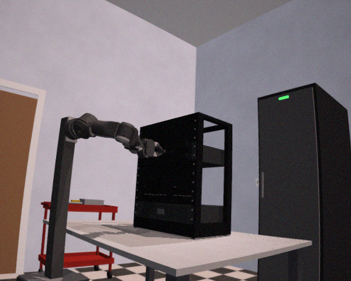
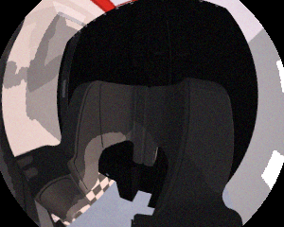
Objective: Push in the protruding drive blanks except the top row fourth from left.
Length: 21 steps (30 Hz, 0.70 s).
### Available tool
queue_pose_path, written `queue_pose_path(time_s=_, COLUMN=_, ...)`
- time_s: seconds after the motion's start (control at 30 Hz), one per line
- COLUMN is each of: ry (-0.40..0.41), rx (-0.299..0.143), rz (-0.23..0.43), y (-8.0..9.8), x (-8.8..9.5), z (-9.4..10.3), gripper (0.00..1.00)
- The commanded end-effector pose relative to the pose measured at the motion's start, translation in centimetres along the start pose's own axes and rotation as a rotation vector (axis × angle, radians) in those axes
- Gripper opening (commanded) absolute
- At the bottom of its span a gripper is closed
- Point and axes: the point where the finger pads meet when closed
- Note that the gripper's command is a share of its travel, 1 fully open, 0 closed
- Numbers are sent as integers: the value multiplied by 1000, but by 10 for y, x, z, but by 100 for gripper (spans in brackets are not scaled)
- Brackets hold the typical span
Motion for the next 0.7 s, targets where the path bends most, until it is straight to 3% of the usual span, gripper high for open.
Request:
queue_pose_path(time_s=0.0, ry=1, rx=4, rz=0, y=0, x=1, z=-1, gripper=0)
queue_pose_path(time_s=0.67, ry=1, rx=4, rz=0, y=0, x=-2, z=-1, gripper=0)
Point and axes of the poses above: the point where the finger pads meet when closed, its own y axis back along the fingers, its own x axis across the jaws, z = x × y, and after that the axes turned 7 degrees about y, right-handed
